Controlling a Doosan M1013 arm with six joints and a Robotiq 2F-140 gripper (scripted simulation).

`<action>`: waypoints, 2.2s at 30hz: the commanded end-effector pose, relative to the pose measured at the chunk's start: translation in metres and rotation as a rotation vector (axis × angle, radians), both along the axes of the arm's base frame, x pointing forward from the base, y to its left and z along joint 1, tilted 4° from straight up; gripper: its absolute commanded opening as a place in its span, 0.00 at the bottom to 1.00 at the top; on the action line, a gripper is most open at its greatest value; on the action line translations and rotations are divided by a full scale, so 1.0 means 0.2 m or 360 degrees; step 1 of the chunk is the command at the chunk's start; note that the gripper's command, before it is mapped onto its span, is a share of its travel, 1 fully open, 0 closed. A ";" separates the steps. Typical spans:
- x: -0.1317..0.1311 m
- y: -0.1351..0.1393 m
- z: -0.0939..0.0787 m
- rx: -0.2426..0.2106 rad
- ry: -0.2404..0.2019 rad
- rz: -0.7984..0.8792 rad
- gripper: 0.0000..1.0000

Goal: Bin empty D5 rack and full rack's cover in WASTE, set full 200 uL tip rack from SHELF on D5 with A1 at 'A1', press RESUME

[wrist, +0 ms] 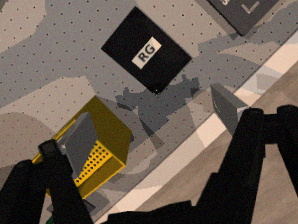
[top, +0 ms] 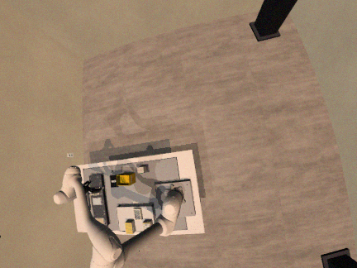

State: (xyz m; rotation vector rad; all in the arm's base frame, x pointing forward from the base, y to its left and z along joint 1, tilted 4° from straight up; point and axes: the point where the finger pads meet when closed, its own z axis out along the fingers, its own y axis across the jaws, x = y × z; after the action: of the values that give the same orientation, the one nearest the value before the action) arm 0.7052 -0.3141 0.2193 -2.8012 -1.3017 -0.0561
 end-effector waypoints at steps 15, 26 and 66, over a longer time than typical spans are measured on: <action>0.37 -0.03 -0.03 -0.0005 -0.0030 0.0468 0.77; 0.44 -0.04 -0.03 -0.0009 -0.0052 0.0817 0.77; 0.51 0.71 0.02 -0.0010 -0.0061 0.0961 0.77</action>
State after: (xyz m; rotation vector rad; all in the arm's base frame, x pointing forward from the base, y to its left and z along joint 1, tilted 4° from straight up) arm 0.8064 -0.1742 0.2221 -2.2960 -2.0843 -0.0789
